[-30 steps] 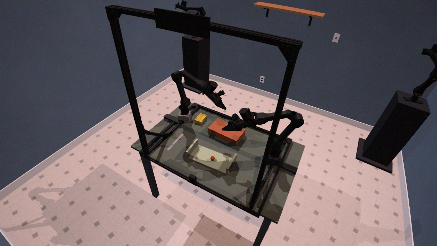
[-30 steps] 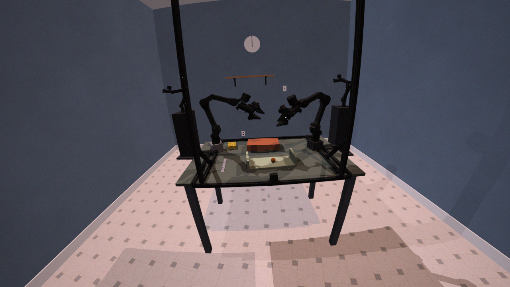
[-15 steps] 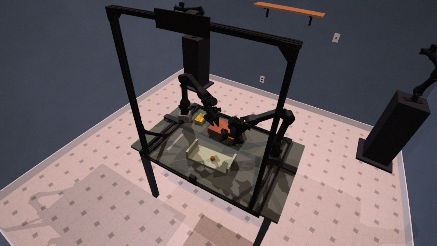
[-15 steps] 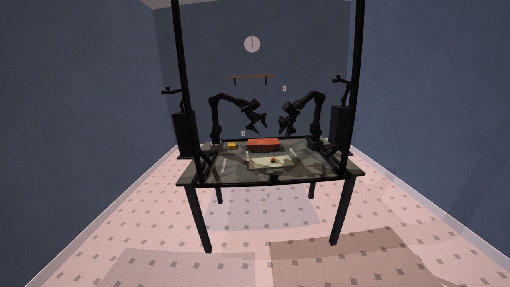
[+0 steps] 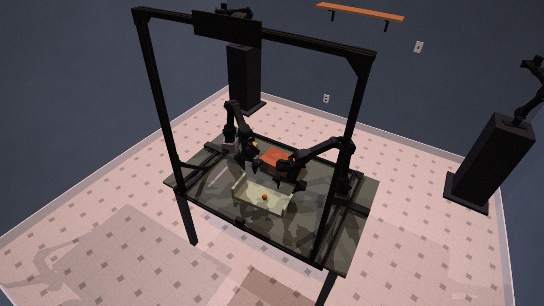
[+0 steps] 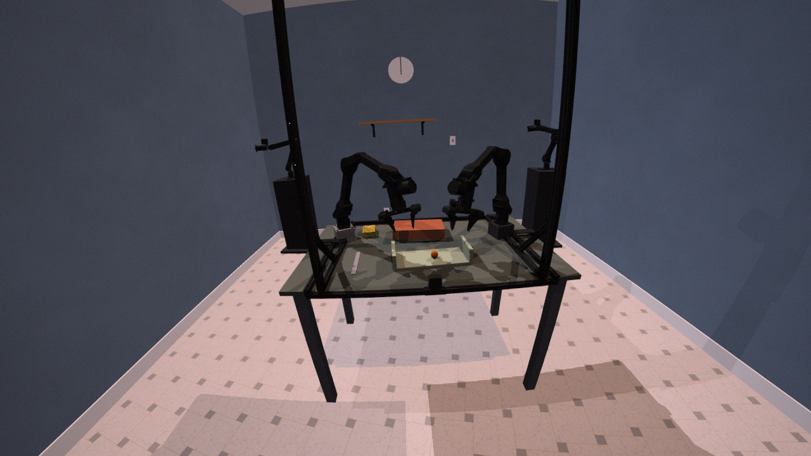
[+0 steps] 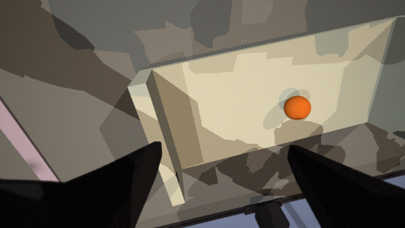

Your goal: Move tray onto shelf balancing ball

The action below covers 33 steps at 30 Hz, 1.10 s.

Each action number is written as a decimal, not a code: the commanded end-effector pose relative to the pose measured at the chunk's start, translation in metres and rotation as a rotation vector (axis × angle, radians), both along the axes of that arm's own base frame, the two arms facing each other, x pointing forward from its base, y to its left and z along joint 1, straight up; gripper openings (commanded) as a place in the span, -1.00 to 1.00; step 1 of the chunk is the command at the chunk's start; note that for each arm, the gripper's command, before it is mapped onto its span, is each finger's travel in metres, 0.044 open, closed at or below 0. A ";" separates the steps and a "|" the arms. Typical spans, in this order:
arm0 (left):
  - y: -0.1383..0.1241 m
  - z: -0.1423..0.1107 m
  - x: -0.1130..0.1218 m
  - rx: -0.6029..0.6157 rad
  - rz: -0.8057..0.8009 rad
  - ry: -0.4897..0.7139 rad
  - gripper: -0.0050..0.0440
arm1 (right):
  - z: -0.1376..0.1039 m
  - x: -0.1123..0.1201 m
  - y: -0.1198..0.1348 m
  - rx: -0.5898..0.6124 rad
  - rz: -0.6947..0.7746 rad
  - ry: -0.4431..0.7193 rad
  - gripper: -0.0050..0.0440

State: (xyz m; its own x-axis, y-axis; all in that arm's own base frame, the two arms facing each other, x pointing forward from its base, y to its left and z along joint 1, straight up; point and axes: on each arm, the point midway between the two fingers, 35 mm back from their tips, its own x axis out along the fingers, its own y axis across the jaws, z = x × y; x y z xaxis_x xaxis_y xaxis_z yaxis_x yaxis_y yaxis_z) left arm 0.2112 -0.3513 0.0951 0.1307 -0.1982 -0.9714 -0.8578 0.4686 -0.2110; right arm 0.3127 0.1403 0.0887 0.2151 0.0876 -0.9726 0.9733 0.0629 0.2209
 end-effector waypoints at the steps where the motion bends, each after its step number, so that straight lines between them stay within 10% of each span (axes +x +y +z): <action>1: -0.020 -0.018 -0.032 0.106 0.112 0.107 0.84 | -0.015 -0.010 0.010 -0.025 -0.141 0.142 0.84; 17: -0.029 -0.032 -0.060 0.187 0.186 0.150 0.84 | -0.024 -0.021 0.013 -0.061 -0.243 0.227 0.84; 33: -0.085 -0.034 -0.080 0.187 0.186 0.150 0.84 | -0.028 -0.036 -0.042 -0.061 -0.243 0.227 0.84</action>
State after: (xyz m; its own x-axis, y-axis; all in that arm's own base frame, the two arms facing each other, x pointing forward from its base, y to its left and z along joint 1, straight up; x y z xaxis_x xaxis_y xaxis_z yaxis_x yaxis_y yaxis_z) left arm 0.1323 -0.4297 0.0622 0.0037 -0.0045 -1.0000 -0.9462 0.3236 -0.0049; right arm 0.2791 0.1031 0.0608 -0.0053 -0.0062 -1.0000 0.9837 -0.1799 -0.0041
